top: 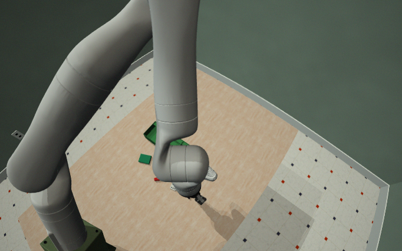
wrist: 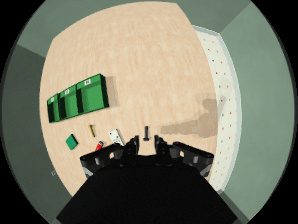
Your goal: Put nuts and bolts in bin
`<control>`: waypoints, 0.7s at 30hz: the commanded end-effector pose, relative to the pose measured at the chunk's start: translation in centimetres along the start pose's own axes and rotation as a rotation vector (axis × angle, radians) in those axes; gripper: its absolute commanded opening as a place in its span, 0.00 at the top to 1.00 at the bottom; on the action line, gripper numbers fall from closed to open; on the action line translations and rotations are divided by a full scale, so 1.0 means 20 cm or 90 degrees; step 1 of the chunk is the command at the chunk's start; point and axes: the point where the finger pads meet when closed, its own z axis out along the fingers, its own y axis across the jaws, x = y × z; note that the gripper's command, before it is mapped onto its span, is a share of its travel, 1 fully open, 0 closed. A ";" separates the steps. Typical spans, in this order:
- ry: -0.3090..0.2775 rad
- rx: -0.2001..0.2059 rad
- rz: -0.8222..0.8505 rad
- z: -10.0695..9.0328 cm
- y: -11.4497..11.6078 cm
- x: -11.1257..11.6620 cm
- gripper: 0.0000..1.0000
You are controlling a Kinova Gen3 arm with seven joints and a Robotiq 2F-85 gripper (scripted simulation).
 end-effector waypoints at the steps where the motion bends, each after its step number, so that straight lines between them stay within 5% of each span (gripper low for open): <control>1: 0.001 -0.001 0.000 0.00 0.00 0.00 0.70; 3: 0.001 -0.001 0.020 -0.07 -0.01 -0.02 0.70; 21: 0.001 -0.001 0.020 -0.07 0.00 -0.01 0.70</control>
